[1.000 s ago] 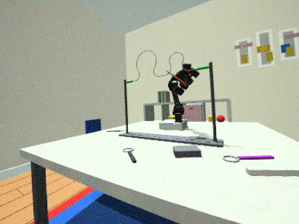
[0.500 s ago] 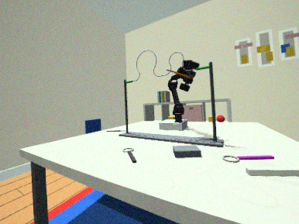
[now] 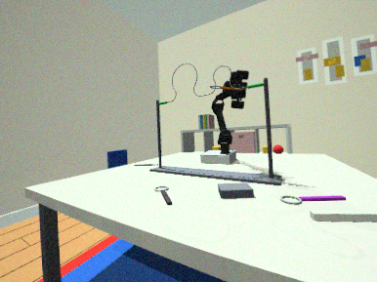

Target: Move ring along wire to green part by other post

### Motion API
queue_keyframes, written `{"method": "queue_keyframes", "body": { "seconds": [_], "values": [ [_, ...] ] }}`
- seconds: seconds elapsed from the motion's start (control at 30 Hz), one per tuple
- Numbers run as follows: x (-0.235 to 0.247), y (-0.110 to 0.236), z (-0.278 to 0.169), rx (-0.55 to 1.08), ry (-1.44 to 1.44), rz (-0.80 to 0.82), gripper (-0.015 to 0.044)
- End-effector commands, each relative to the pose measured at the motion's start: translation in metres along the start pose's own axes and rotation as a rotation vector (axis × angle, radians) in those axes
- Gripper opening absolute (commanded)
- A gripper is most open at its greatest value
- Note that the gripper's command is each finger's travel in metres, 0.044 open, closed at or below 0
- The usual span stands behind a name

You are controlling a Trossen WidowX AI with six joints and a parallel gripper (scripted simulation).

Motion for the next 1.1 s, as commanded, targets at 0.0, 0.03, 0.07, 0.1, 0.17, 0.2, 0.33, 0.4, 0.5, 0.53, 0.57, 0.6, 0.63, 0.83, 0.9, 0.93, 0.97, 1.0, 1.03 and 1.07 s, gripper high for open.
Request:
{"method": "queue_keyframes", "body": {
  "seconds": [0.0,0.03,0.07,0.1,0.17,0.2,0.33,0.4,0.5,0.53,0.57,0.6,0.63,0.83,0.9,0.93,0.97,1.0,1.03,1.07],
  "values": [
    [0.015,0.002,-0.002,0.020,-0.069,0.046,-0.0150],
    [0.018,0.003,-0.002,0.023,-0.083,0.053,-0.0150],
    [0.020,0.003,-0.002,0.026,-0.097,0.061,-0.0150],
    [0.022,0.004,-0.002,0.029,-0.110,0.068,-0.0150],
    [0.027,0.005,-0.002,0.035,-0.138,0.083,-0.0150],
    [0.029,0.005,-0.002,0.037,-0.151,0.090,-0.0150],
    [0.037,0.007,-0.002,0.046,-0.193,0.113,-0.0150],
    [0.040,0.008,-0.002,0.050,-0.213,0.123,-0.0150],
    [0.044,0.009,-0.001,0.056,-0.239,0.137,-0.0150],
    [0.046,0.010,-0.001,0.057,-0.246,0.141,-0.0150],
    [0.047,0.010,-0.001,0.059,-0.253,0.144,-0.0150],
    [0.048,0.010,-0.001,0.060,-0.258,0.147,-0.0150],
    [0.049,0.011,-0.001,0.061,-0.264,0.150,-0.0150],
    [0.055,0.012,0.000,0.068,-0.296,0.167,-0.0150],
    [0.057,0.013,0.001,0.070,-0.306,0.173,-0.0150],
    [0.058,0.013,0.001,0.071,-0.310,0.175,-0.0150],
    [0.059,0.014,0.001,0.072,-0.315,0.178,-0.0150],
    [0.060,0.014,0.001,0.072,-0.318,0.180,-0.0150],
    [0.060,0.014,0.001,0.073,-0.321,0.181,-0.0150],
    [0.061,0.014,0.002,0.074,-0.324,0.183,-0.0150]
  ]
}}
Point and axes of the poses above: the point midway between the two fingers, 35 mm back from their tips, its own y axis back along the fingers, its own x axis across the jaws, z = x × y, the point moved 1 cm from there along y, back along the fingers, and after that the axes turned 9 degrees about -y, right-handed, at the moved point
